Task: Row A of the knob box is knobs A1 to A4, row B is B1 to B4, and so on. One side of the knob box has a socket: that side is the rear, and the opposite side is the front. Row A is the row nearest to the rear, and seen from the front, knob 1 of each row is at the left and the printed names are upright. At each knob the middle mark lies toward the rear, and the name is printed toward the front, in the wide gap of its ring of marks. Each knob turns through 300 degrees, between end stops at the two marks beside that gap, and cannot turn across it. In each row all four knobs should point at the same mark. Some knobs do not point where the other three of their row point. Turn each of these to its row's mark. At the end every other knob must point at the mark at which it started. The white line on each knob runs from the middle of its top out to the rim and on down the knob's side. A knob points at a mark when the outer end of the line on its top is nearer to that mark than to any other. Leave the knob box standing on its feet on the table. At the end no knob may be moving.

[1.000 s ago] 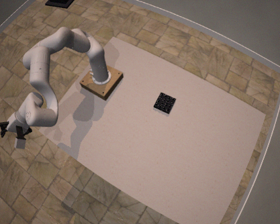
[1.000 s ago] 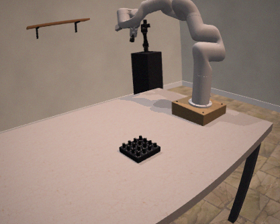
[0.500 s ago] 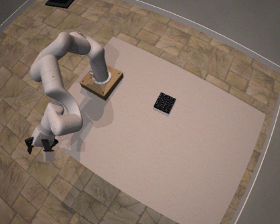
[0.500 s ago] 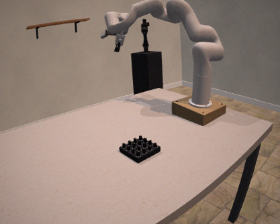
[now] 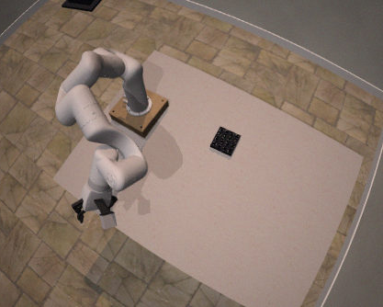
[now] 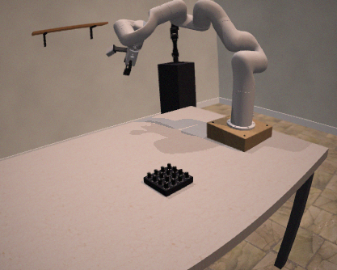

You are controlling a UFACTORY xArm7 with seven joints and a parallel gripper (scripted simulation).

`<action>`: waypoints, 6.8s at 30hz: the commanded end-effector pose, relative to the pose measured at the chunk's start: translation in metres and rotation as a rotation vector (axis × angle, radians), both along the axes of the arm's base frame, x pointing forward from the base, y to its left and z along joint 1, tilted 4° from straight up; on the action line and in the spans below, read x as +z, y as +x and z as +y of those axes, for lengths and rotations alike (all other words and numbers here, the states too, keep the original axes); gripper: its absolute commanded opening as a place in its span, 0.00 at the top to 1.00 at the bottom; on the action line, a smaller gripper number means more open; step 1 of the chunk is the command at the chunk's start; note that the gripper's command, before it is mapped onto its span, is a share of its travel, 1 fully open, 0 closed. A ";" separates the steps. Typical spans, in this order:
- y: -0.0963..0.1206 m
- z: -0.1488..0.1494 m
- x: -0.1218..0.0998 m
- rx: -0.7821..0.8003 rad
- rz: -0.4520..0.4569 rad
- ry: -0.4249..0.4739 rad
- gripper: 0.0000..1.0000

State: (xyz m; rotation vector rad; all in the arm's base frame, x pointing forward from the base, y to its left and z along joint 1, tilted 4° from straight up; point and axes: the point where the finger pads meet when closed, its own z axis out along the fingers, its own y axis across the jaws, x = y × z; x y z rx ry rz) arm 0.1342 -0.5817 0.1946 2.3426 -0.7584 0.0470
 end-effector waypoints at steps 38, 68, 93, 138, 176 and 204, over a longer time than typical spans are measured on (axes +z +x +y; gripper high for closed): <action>0.155 0.104 -0.061 0.143 -0.118 0.179 0.00; 0.255 0.242 -0.108 0.257 -0.159 0.373 0.00; 0.290 0.336 -0.132 0.313 -0.151 0.491 0.00; 0.303 0.508 -0.165 0.391 -0.077 0.691 0.00; 0.293 0.566 -0.173 0.411 -0.033 0.753 0.00; 0.293 0.566 -0.173 0.411 -0.033 0.753 0.00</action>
